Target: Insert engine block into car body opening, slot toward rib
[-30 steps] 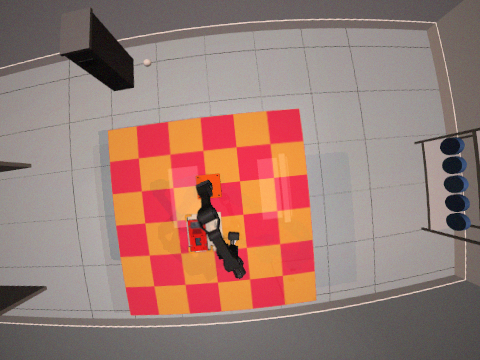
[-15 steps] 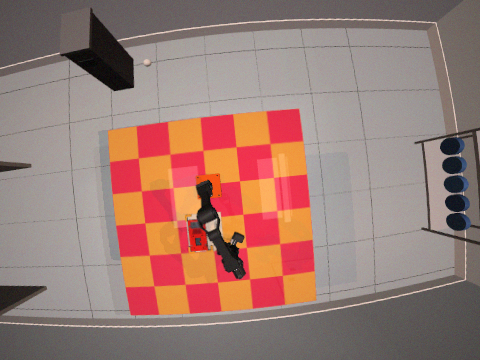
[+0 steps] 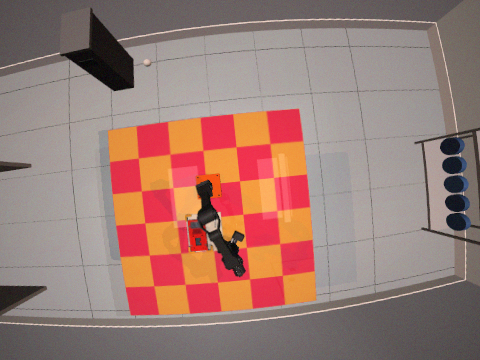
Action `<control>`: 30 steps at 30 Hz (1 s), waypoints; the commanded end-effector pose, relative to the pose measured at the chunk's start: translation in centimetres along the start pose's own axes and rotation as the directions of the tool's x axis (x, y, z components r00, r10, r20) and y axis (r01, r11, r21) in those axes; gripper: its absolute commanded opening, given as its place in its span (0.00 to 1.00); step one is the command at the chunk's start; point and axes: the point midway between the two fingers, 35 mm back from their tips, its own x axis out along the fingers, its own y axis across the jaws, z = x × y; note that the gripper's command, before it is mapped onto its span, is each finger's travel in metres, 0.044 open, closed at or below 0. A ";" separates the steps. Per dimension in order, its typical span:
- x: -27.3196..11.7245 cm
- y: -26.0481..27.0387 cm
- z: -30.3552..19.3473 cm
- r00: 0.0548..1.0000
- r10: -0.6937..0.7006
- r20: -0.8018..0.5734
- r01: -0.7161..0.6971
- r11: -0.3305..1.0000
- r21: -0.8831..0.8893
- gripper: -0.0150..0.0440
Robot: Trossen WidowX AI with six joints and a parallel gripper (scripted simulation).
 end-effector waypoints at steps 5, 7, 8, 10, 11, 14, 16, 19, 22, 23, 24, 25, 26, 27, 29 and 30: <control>1.3 0.0 0.0 1.000 -0.002 0.002 0.002 1.000 0.006 1.00; 1.7 0.0 0.0 1.000 -0.002 0.002 0.002 1.000 0.006 1.00; 1.8 0.0 0.0 1.000 -0.002 0.002 0.002 1.000 0.006 1.00; 2.2 0.0 0.0 1.000 -0.002 0.002 0.002 1.000 0.006 1.00; 2.3 0.0 0.0 1.000 -0.002 0.002 0.002 1.000 0.006 1.00; 2.8 0.0 0.0 1.000 -0.002 0.002 0.002 1.000 0.006 1.00; 3.1 0.0 0.0 1.000 -0.002 0.002 0.002 1.000 0.006 1.00; 3.6 0.0 0.0 1.000 -0.003 0.002 0.003 1.000 0.006 1.00; 4.1 0.0 0.1 1.000 -0.003 0.002 0.003 1.000 0.006 1.00; 4.3 -0.1 0.1 1.000 -0.003 0.002 0.003 1.000 0.006 1.00; 4.5 -0.1 0.1 1.000 -0.003 0.002 0.003 1.000 0.006 1.00; 4.6 -0.1 0.1 1.000 -0.003 0.002 0.003 1.000 0.006 1.00; 4.7 -0.1 0.1 1.000 -0.003 0.002 0.003 1.000 0.006 1.00; 4.8 -0.1 0.1 1.000 -0.003 0.002 0.003 1.000 0.006 1.00; 4.8 -0.1 0.1 1.000 -0.003 0.002 0.003 1.000 0.006 0.96; 4.8 -0.1 0.1 1.000 -0.003 0.002 0.003 1.000 0.006 0.91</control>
